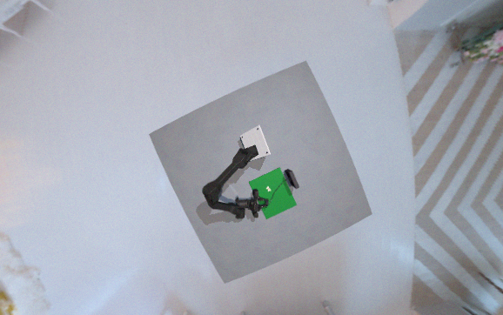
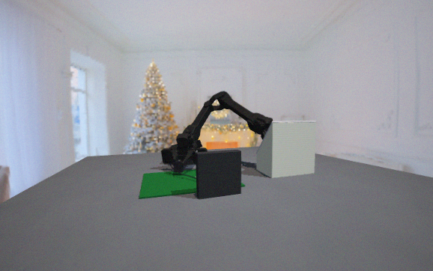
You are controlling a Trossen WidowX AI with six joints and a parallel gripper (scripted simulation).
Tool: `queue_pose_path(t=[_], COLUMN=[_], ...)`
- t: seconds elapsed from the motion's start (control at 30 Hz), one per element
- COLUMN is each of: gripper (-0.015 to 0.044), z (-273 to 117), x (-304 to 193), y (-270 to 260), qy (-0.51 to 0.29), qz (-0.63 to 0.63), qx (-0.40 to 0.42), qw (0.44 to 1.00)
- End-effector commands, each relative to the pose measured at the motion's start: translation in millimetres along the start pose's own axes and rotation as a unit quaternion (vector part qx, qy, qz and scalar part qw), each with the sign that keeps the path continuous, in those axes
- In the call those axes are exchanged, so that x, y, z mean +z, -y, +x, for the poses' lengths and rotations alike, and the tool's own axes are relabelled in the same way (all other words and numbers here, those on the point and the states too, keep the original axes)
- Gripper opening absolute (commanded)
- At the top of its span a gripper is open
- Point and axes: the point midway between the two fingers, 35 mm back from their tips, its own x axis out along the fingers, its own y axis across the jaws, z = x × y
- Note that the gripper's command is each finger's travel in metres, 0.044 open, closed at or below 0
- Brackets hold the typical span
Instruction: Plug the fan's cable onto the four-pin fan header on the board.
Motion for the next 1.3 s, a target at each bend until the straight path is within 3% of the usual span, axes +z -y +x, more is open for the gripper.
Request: queue_pose_path(t=[0.0, 1.27], gripper=[0.0000, 0.0000], z=[1.7, 1.8], x=[-2.9, -8.9], y=[1.6, 0.0], qy=[0.004, 0.000], qz=[-0.004, 0.000], qx=[-0.001, 0.000], qw=[1.000, 1.000])
